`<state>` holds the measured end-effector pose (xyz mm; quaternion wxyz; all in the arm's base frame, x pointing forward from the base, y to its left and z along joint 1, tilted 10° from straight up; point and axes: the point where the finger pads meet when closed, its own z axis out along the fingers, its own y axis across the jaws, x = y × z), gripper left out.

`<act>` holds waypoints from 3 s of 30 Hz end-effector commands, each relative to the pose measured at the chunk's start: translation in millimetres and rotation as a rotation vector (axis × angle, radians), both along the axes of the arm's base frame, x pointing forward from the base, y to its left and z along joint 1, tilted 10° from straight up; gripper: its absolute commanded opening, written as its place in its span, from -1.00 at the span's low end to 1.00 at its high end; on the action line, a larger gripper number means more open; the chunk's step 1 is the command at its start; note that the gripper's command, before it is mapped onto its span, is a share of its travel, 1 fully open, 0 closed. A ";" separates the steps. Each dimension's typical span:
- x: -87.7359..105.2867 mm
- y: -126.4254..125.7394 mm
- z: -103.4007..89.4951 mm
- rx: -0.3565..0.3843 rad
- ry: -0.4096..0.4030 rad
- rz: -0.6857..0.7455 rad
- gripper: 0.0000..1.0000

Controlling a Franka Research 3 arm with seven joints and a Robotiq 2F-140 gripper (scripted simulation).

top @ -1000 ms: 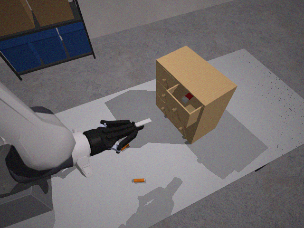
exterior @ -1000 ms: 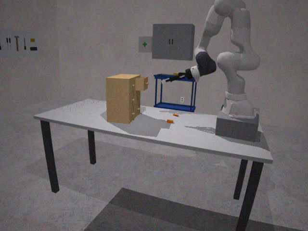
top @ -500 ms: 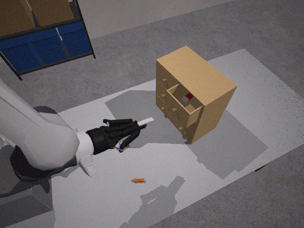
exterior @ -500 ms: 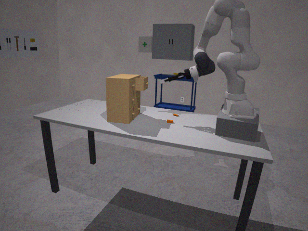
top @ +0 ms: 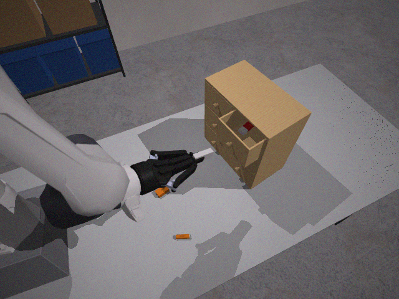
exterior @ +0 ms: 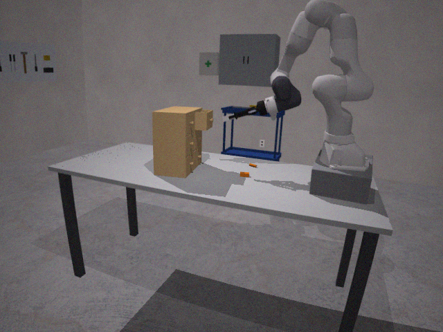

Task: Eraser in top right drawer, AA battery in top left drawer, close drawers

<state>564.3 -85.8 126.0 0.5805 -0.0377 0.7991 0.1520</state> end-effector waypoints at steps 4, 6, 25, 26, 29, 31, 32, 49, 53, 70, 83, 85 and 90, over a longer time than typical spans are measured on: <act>12.7 1.3 -7.4 -0.030 0.006 -0.001 -1.00; 14.8 1.9 -7.9 -0.030 0.006 -0.001 -1.00; 16.2 2.4 -8.3 -0.030 0.006 -0.001 -1.00; 16.2 2.4 -8.3 -0.030 0.006 -0.001 -1.00; 16.2 2.4 -8.3 -0.030 0.006 -0.001 -1.00; 16.2 2.4 -8.3 -0.030 0.006 -0.001 -1.00; 16.2 2.4 -8.3 -0.030 0.006 -0.001 -1.00; 16.7 0.6 -9.1 -0.030 0.006 -0.001 -1.00; 16.7 0.6 -9.1 -0.030 0.006 -0.001 -1.00; 16.8 0.6 -9.1 -0.030 0.006 -0.001 -1.00; 19.6 1.3 -8.9 -0.030 0.006 -0.001 -1.00; 20.7 1.6 -8.9 -0.030 0.006 -0.001 -1.00; 24.7 2.5 -8.7 -0.030 0.006 -0.001 -1.00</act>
